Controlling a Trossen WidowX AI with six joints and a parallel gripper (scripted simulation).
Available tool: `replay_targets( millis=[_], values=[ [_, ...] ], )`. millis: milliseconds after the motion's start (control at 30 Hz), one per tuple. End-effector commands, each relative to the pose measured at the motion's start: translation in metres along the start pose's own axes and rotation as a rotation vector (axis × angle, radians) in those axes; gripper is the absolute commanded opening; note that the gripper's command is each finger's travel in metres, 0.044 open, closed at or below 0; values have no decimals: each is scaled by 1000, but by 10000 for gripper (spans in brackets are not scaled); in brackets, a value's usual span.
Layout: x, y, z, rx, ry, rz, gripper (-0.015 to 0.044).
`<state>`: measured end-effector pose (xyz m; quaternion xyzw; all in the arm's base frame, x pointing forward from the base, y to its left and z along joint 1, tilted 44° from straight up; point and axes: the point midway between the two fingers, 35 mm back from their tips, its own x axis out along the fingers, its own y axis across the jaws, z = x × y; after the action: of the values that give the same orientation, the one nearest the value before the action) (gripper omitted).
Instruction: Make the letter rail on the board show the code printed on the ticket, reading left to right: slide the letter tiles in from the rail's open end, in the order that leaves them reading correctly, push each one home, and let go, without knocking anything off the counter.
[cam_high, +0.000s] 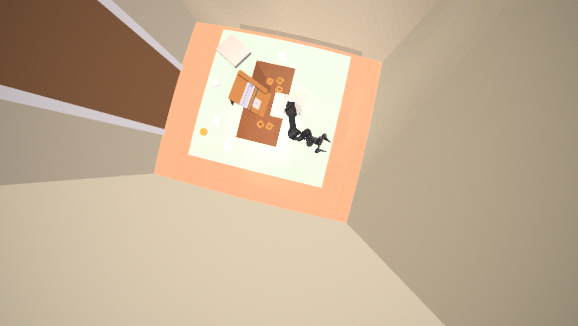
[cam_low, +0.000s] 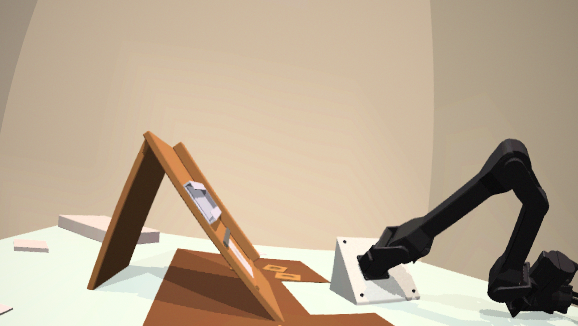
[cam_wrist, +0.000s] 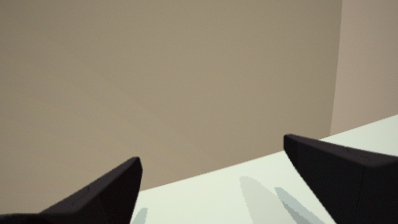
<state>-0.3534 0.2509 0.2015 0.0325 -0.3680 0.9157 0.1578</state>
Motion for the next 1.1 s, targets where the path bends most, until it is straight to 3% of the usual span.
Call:
replay_targets(
  millis=[0, 367, 767, 1067],
  values=[
    [-5, -37, 4, 37, 11, -72, 440],
    [-48, -164, 0, -74, 74, -345, 440],
    [-136, -266, 14, -126, 182, -580, 440],
    [-258, -320, -3, -135, 436, -790, 440]
  ],
)
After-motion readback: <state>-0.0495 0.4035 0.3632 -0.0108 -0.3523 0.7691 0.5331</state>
